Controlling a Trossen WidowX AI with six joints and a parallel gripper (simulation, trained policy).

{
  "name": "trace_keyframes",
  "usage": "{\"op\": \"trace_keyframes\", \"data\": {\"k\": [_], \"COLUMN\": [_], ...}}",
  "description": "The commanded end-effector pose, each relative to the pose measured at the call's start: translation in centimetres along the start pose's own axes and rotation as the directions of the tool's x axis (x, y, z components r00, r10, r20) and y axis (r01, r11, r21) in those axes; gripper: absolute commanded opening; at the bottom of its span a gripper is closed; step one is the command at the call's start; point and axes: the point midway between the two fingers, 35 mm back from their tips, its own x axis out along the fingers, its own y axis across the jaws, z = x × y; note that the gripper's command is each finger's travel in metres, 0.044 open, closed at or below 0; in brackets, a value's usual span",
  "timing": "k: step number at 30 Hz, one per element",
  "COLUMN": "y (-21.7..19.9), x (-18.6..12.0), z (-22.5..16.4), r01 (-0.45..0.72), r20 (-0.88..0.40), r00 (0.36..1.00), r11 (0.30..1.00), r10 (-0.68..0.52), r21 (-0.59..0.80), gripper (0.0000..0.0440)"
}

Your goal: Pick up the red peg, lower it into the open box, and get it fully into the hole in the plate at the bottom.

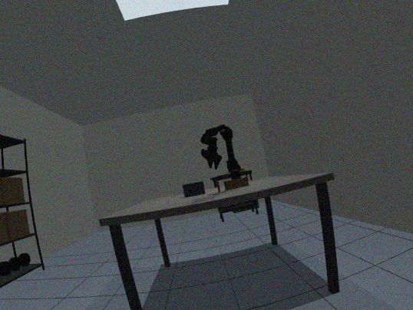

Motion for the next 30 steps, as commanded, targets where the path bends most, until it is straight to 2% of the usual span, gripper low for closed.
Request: {"op": "trace_keyframes", "data": {"k": [1,17,30], "y": [-2.7,-9.0,-10.7], "x": [0.5,5.3,11.4], "z": [1.4,3.4,3.0], "r01": [0.065,0.231,0.212], "r20": [-0.017,-0.049,-0.033], "r00": [0.998,0.973,0.976], "r11": [0.996,0.942,0.921], "r10": [-0.064,-0.226,-0.213], "r21": [0.058,0.244,0.327], "gripper": [0.044,0.044,0.044]}}
